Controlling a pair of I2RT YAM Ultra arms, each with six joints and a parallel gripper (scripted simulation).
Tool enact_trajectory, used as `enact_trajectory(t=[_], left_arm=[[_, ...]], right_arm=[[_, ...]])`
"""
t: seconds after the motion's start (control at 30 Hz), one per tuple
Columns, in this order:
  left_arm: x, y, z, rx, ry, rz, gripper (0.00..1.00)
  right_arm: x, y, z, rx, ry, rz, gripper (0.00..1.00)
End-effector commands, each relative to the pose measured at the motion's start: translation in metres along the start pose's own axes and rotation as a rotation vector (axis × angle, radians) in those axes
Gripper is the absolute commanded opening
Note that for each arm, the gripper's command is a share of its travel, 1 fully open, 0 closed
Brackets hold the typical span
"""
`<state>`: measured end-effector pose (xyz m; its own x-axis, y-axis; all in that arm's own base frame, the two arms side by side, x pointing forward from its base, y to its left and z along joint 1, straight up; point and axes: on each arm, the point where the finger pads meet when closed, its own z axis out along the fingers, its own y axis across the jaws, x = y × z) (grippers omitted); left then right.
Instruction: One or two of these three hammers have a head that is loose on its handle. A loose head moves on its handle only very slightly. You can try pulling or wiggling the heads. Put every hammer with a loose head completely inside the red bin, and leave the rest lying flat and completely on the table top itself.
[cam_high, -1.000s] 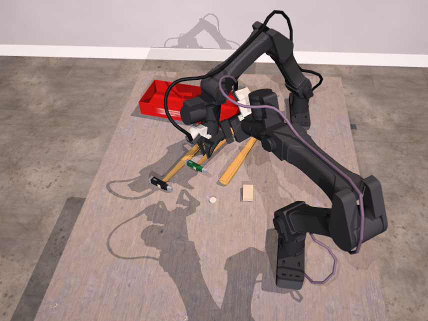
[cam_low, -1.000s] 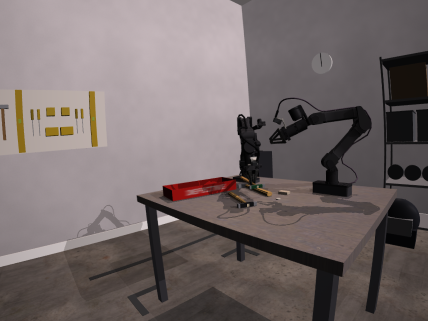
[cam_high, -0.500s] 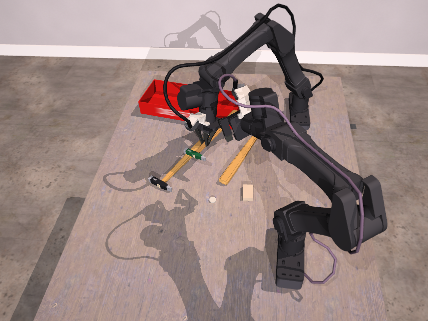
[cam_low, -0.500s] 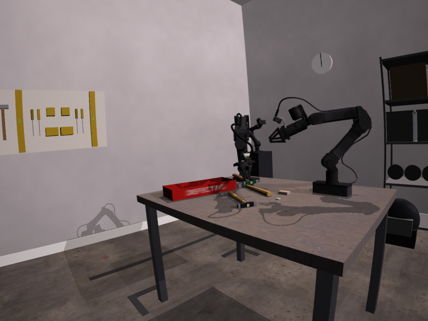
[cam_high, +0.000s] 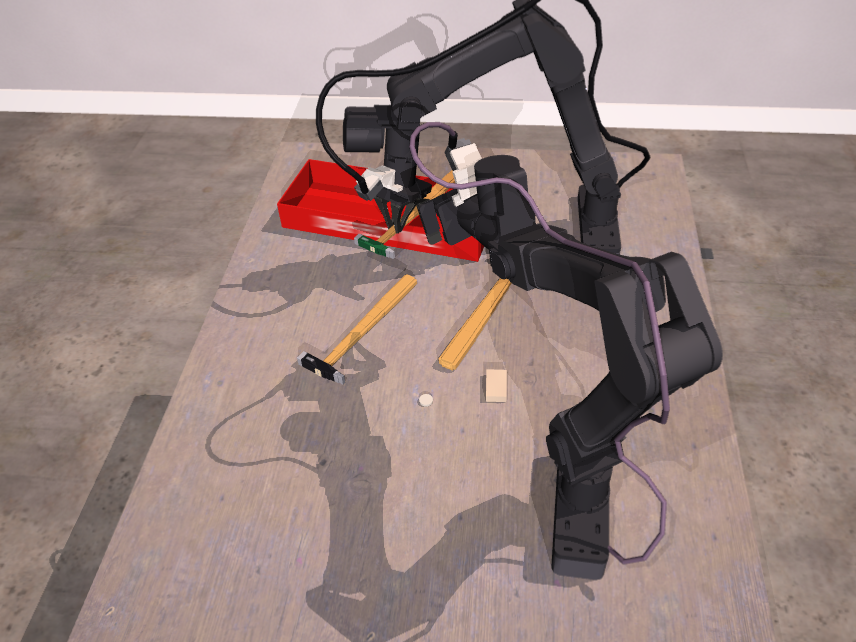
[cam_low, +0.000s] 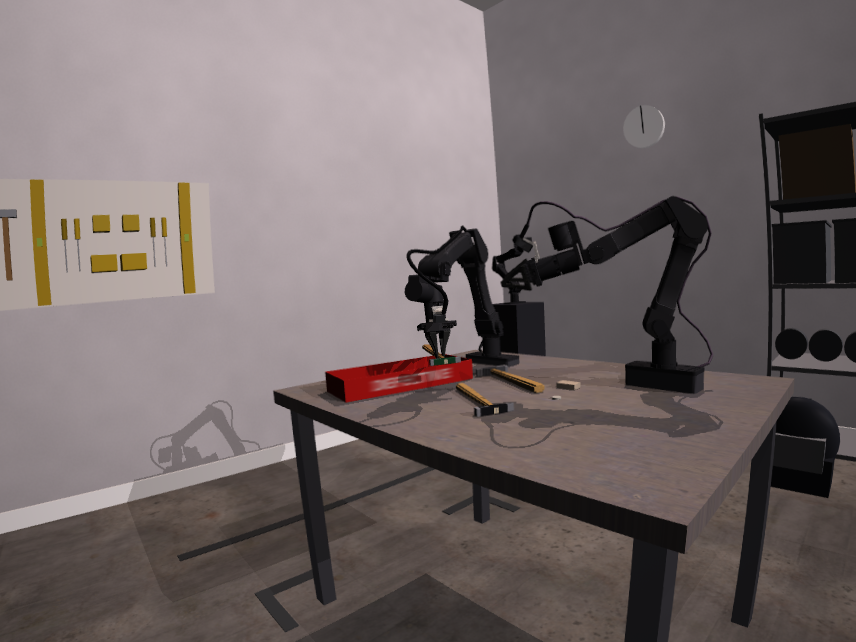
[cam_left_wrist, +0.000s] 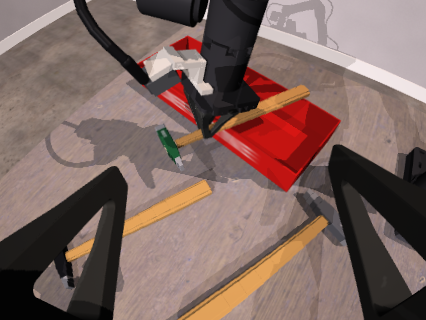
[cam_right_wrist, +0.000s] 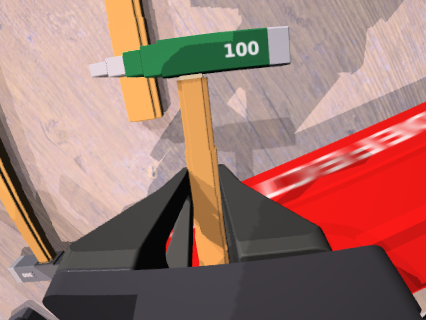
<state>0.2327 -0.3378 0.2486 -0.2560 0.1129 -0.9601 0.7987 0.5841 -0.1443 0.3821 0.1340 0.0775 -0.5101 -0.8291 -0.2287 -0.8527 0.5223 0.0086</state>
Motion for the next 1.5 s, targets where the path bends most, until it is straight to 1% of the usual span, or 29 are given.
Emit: enact_trajectory(t=[0.0, 0.13, 0.27, 0.33, 0.5, 0.73, 1.0, 1.03, 1.13, 1.4, 1.47], left_arm=[[-0.036, -0.014, 0.031, 0.040, -0.152, 0.009, 1.00], [-0.024, -0.018, 0.059, 0.055, -0.161, 0.012, 1.00], [-0.012, -0.021, 0.076, 0.062, -0.156, 0.015, 1.00], [-0.012, -0.021, 0.076, 0.062, -0.156, 0.015, 1.00], [0.002, -0.020, 0.084, 0.060, -0.121, 0.016, 1.00], [0.003, -0.020, 0.085, 0.060, -0.119, 0.015, 1.00], [0.003, -0.020, 0.085, 0.060, -0.119, 0.015, 1.00], [0.003, -0.020, 0.085, 0.060, -0.119, 0.015, 1.00], [0.003, -0.020, 0.085, 0.060, -0.119, 0.015, 1.00], [0.003, -0.020, 0.085, 0.060, -0.119, 0.015, 1.00], [0.003, -0.020, 0.085, 0.060, -0.119, 0.015, 1.00]], right_arm=[[0.015, -0.021, -0.022, 0.000, -0.044, -0.051, 0.08], [0.041, -0.047, -0.026, -0.003, -0.039, -0.036, 0.08], [0.061, -0.067, -0.030, -0.002, -0.038, -0.025, 0.08], [0.061, -0.067, -0.030, -0.002, -0.038, -0.025, 0.08], [0.078, -0.086, -0.034, 0.002, -0.039, -0.013, 0.08], [0.092, -0.102, -0.038, 0.009, -0.038, 0.004, 0.08], [0.094, -0.107, -0.042, 0.022, -0.043, 0.018, 0.08], [0.094, -0.111, -0.042, 0.041, -0.041, 0.025, 0.08], [0.090, -0.115, -0.043, 0.073, -0.052, 0.102, 0.08], [0.093, -0.114, -0.041, 0.159, -0.046, 0.488, 0.08], [0.093, -0.114, -0.041, 0.159, -0.046, 0.488, 0.08]])
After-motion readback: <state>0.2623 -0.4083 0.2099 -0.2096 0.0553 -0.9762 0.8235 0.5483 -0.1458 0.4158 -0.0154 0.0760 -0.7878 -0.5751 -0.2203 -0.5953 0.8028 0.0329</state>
